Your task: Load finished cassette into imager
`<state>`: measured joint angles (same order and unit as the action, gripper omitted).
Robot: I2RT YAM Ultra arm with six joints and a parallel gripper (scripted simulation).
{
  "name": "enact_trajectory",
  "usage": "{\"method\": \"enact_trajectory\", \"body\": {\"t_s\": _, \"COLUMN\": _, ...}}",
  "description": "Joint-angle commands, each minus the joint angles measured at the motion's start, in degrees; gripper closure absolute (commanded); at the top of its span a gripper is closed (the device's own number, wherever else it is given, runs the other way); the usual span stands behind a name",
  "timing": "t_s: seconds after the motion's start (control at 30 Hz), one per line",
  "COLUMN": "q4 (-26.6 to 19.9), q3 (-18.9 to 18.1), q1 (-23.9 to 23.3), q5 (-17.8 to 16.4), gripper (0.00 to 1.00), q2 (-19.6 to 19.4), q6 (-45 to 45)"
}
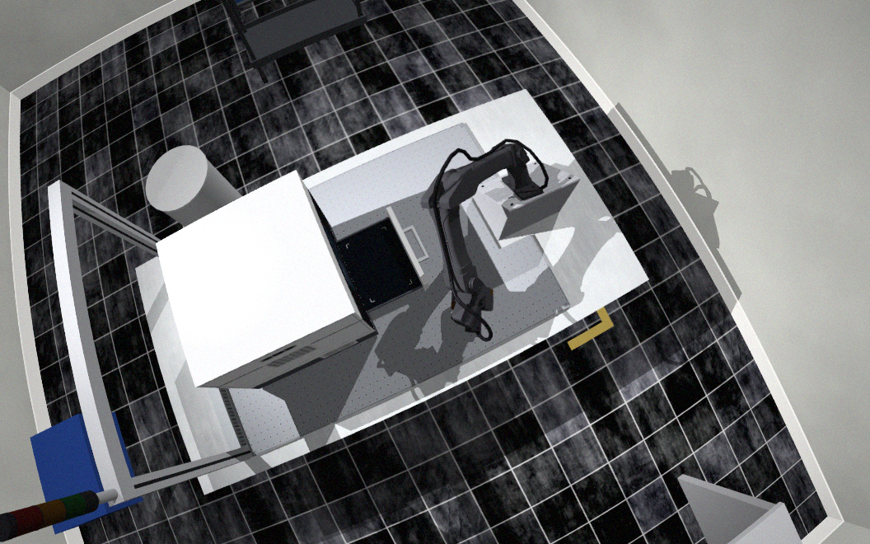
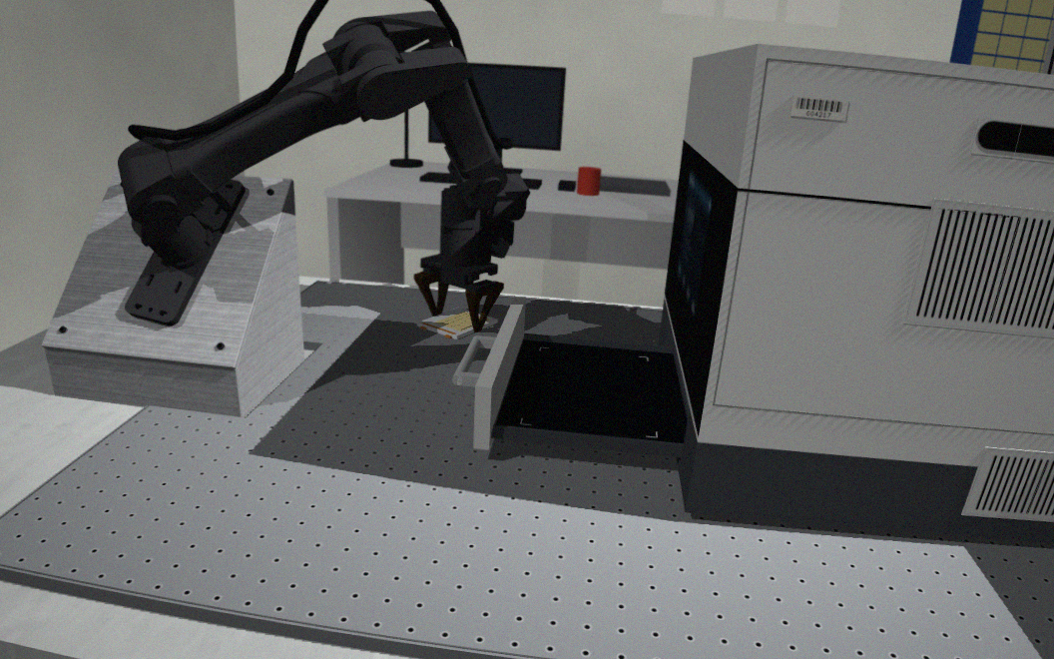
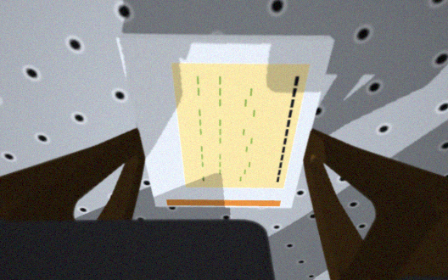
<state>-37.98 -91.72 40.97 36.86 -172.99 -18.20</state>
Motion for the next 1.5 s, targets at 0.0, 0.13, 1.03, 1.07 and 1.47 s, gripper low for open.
{"method": "enact_trajectory", "body": {"t_s": 0.0, "q4": 0.5, "q3": 0.0, "q1": 0.3, "q5": -0.1, "gripper": 1.0, "q2": 0.8, "q6": -0.3}}
{"method": "enact_trajectory", "body": {"t_s": 0.13, "q4": 0.5, "q3": 0.0, "q1": 0.3, "q5": -0.1, "gripper": 1.0, "q2": 0.8, "q6": -0.3}}
{"method": "enact_trajectory", "body": {"t_s": 1.03, "q4": 0.5, "q3": 0.0, "q1": 0.3, "q5": -0.1, "gripper": 1.0, "q2": 0.8, "q6": -0.3}}
{"method": "enact_trajectory", "body": {"t_s": 1.07, "q4": 0.5, "q3": 0.0, "q1": 0.3, "q5": -0.1, "gripper": 1.0, "q2": 0.8, "q6": -0.3}}
{"method": "enact_trajectory", "body": {"t_s": 1.47, "q4": -0.8, "q3": 0.2, "q1": 1.8, "q5": -1.0, "gripper": 1.0, "q2": 3.2, "q6": 1.0}}
